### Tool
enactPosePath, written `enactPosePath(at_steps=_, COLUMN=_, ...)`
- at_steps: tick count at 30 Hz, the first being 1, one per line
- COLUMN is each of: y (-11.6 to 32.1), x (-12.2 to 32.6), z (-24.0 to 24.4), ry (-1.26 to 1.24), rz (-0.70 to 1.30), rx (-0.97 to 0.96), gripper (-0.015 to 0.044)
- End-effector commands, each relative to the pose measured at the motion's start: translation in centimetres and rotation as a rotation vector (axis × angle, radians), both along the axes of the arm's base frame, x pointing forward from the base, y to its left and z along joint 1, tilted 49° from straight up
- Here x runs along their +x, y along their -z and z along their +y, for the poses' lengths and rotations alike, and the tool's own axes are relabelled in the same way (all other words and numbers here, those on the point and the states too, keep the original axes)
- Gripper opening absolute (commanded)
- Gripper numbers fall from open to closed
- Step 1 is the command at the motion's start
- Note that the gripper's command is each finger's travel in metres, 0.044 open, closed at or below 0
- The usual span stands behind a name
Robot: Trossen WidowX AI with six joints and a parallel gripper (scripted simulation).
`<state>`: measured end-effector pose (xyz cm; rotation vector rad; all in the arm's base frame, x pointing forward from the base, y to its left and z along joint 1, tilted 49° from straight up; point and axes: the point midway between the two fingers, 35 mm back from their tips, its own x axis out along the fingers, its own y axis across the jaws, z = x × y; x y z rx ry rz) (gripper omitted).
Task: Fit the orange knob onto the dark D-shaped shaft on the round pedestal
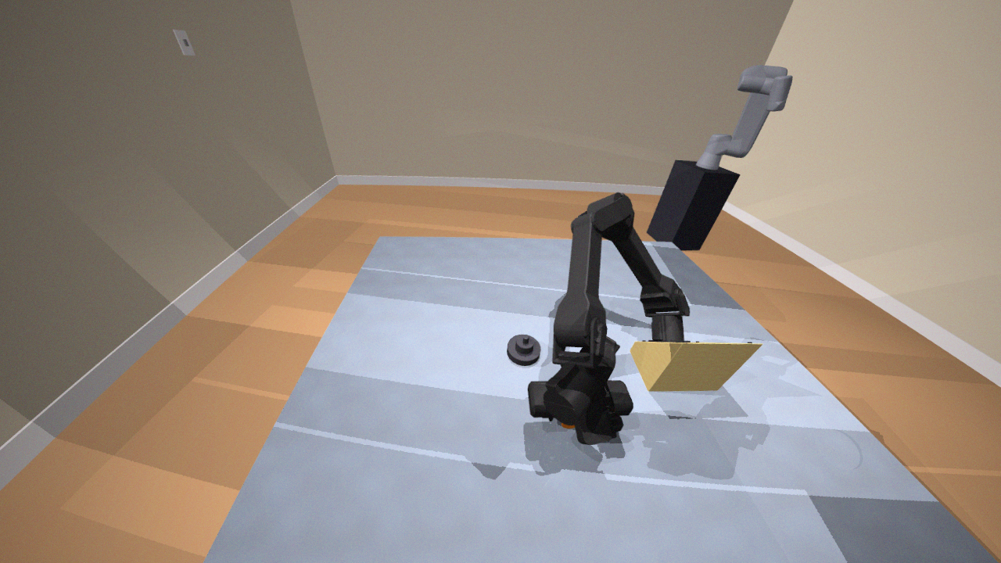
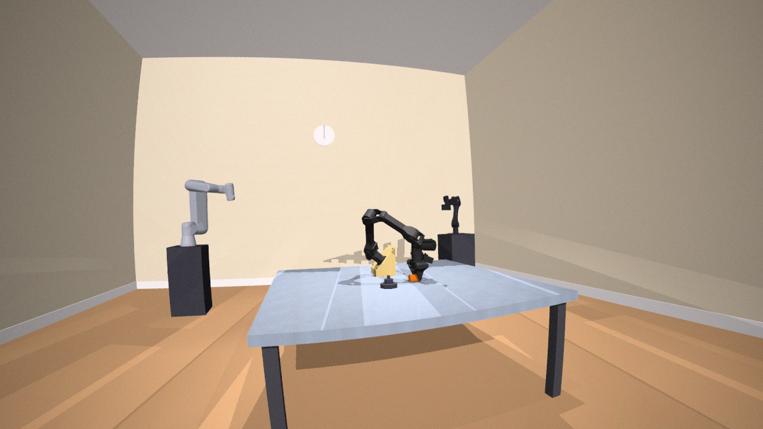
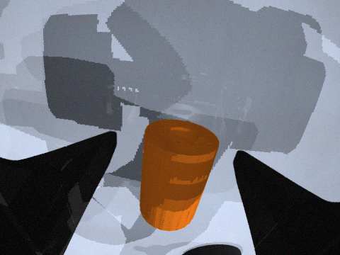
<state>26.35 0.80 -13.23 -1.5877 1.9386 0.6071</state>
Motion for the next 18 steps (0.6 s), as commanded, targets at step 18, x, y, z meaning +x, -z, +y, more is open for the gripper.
enactPosePath(at_steps=18, y=0.04, x=0.0, z=-0.1, ry=-0.006, rz=0.002, rx=-0.003, gripper=0.02)
